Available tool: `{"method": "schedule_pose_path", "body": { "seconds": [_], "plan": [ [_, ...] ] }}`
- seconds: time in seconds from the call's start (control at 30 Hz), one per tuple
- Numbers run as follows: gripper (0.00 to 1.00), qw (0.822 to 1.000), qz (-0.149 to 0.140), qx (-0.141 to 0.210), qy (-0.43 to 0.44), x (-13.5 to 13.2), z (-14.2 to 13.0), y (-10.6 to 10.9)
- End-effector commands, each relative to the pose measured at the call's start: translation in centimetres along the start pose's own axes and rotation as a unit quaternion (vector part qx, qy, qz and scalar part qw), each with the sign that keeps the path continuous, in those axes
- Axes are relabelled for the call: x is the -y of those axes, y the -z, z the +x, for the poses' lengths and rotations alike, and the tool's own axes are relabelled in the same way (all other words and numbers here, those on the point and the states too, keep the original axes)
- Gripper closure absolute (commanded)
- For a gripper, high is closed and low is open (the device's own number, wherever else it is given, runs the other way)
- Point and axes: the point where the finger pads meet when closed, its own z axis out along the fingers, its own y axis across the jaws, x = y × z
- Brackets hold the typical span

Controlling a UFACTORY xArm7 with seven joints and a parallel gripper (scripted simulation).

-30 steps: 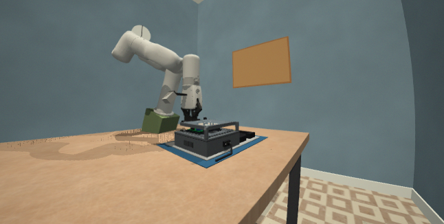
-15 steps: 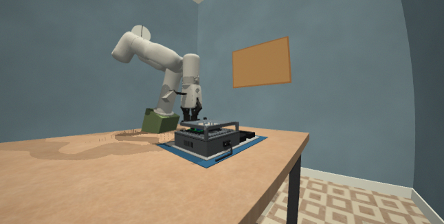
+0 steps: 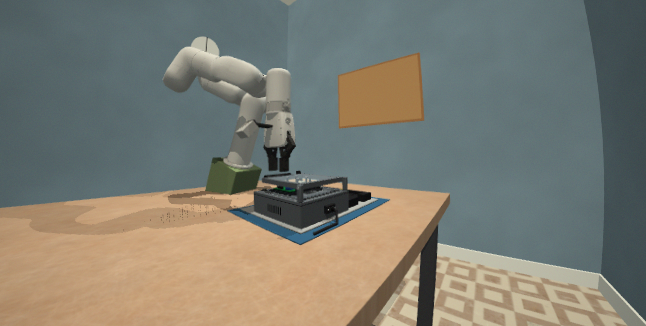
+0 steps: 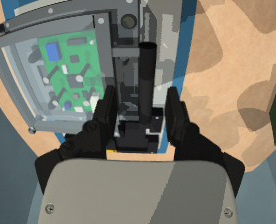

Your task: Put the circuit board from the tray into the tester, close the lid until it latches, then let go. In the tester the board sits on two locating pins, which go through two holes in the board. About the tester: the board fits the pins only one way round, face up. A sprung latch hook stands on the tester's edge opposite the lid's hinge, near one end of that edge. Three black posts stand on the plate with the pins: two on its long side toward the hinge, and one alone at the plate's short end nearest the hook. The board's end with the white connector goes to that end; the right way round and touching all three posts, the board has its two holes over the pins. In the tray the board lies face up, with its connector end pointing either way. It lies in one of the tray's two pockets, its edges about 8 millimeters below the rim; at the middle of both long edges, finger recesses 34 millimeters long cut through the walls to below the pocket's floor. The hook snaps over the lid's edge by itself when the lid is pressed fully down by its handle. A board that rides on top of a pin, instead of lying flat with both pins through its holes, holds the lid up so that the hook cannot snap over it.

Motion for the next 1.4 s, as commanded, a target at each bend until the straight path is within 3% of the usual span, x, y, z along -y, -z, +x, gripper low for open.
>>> {"method": "schedule_pose_path", "body": {
  "seconds": [0.0, 0.63, 1.13, 1.17, 1.37],
  "plan": [
    [0.49, 1.000, -0.005, 0.001, 0.001, -0.3, -0.1, 1.5],
    [0.49, 1.000, -0.005, 0.001, 0.001, -0.3, -0.1, 6.0],
    [0.49, 1.000, -0.005, 0.001, 0.001, -0.3, -0.1, 6.9],
    [0.00, 1.000, -0.005, 0.001, 0.001, -0.3, -0.1, 6.9],
    [0.00, 1.000, -0.005, 0.001, 0.001, -0.3, -0.1, 6.9]
  ]
}}
